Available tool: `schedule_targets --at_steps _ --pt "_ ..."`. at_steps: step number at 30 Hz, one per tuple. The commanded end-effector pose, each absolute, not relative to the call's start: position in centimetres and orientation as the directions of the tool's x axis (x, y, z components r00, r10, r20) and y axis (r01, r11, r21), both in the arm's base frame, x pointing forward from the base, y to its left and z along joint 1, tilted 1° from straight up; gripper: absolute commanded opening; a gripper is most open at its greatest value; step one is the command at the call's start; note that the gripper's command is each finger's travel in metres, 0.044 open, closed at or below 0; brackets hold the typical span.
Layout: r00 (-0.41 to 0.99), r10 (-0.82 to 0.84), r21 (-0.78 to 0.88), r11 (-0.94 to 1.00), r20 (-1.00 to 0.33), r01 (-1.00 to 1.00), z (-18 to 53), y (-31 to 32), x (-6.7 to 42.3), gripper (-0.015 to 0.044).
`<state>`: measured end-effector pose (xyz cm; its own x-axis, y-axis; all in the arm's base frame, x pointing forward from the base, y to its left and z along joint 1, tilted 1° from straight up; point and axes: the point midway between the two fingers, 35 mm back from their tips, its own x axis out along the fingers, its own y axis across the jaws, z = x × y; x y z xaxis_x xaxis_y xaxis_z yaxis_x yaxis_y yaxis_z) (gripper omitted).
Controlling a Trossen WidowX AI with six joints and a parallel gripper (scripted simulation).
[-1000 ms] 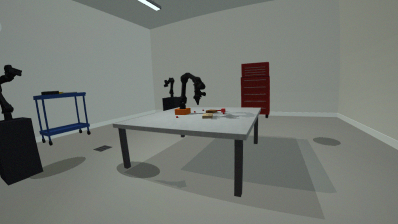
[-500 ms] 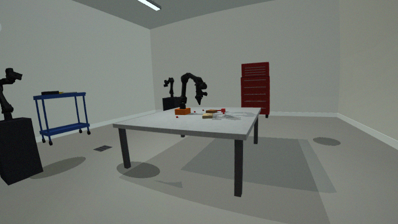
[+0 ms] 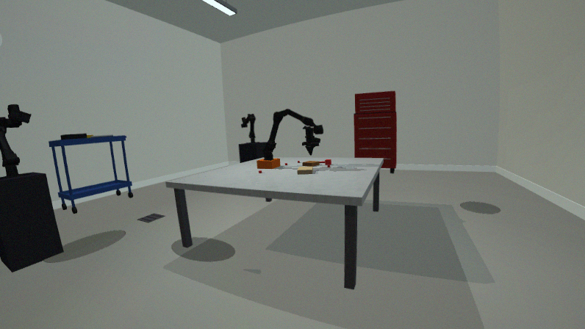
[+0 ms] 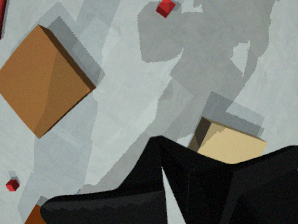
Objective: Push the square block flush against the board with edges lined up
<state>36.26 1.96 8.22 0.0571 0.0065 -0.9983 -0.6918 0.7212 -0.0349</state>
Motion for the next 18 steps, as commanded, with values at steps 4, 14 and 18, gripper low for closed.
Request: schedule_targets --at_steps 4,14,18 --pt "0.044 0.012 -0.031 0.534 -0.999 -0.845 6.3 12.3 35.2 0.0" --pt "0.035 0.017 -0.029 0.273 -0.999 -0.962 4.3 23.7 30.2 0.0" --pt "0.035 0.017 -0.029 0.273 -0.999 -0.962 4.0 23.7 30.2 0.0"
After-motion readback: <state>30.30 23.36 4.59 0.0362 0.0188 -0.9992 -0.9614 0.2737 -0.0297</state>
